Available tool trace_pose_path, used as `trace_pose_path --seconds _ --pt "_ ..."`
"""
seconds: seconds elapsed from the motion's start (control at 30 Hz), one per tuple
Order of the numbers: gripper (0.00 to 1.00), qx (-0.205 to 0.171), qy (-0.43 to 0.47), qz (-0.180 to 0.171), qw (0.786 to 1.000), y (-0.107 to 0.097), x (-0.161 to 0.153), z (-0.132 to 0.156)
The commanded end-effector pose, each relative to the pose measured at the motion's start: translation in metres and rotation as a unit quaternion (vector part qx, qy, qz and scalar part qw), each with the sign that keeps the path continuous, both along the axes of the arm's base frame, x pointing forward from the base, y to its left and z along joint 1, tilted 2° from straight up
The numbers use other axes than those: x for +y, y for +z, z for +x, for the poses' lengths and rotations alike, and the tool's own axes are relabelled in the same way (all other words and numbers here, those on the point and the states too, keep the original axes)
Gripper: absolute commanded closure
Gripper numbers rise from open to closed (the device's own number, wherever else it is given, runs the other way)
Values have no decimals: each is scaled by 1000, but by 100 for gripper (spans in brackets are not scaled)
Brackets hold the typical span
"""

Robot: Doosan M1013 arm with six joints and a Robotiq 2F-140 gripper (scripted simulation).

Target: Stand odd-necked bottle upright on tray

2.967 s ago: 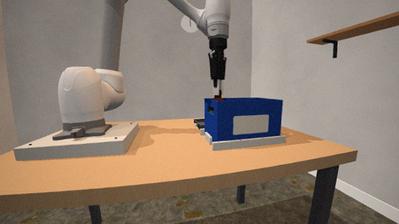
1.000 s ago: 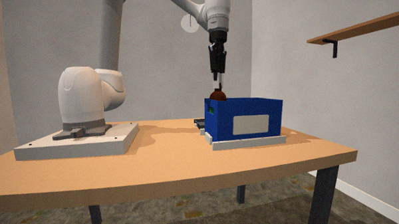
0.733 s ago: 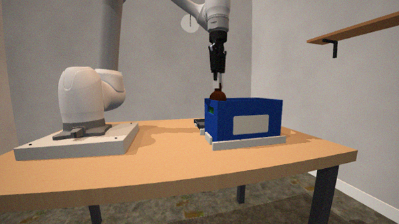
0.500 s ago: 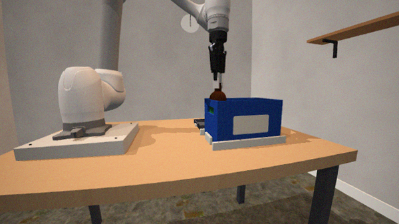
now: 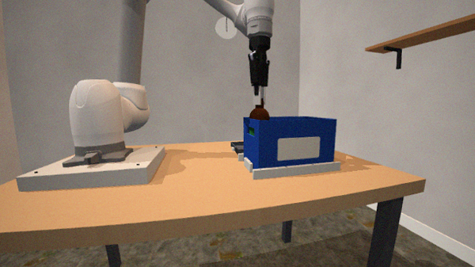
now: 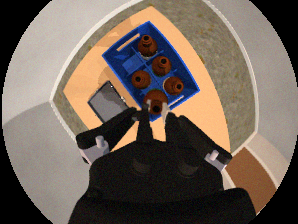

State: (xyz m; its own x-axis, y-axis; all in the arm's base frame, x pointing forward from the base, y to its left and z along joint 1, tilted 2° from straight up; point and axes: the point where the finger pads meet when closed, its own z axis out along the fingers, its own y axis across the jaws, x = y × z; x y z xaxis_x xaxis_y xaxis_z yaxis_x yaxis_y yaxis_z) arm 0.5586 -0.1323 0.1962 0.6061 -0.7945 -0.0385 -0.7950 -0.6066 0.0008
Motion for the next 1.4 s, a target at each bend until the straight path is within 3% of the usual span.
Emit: trace_pose_path --seconds 0.0,1.37 --pt "100 0 0 0 1000 1 0 0" --pt "100 0 0 0 1000 36 -1 1"
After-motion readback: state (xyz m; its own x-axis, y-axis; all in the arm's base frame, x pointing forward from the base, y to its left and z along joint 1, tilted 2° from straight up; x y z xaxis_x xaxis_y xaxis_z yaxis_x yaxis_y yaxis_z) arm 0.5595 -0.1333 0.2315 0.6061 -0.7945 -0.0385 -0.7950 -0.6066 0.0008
